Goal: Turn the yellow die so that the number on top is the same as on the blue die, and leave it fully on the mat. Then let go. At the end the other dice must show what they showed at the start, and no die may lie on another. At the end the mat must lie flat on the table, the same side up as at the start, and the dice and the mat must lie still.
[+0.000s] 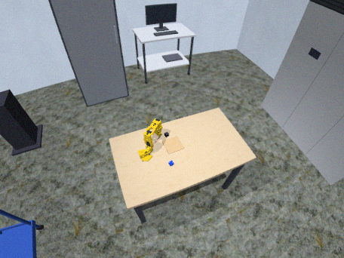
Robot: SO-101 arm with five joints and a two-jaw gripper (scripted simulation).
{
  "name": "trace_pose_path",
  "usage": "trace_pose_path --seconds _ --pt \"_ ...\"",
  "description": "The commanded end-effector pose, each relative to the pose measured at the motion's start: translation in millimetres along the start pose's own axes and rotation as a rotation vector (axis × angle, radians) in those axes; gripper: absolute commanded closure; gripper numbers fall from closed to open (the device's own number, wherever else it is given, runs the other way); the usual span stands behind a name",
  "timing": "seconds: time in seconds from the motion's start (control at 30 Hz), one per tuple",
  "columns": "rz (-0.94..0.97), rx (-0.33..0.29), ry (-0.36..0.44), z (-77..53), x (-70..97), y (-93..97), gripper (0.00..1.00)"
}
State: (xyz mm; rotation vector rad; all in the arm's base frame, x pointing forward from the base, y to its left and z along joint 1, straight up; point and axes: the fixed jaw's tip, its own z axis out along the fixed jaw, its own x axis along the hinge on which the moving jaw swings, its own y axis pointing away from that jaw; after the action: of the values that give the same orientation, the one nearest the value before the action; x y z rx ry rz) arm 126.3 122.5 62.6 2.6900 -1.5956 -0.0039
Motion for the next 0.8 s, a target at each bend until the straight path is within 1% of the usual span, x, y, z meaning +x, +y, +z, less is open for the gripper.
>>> trace_pose_path --seconds 0.0,0.13,0.4,0.77 --pt "-0.106 0.072 -0.017 -11.2 -1.3 -6.7 1.0" --pt "-0.179 0.072 -0.014 -11.2 -0.8 -6.8 1.0" --pt "-0.243 0.073 -0.012 -11.2 -0.3 -6.9 1.0" --pt "-0.265 0.073 -0.011 -11.2 -0.1 -6.9 1.0"
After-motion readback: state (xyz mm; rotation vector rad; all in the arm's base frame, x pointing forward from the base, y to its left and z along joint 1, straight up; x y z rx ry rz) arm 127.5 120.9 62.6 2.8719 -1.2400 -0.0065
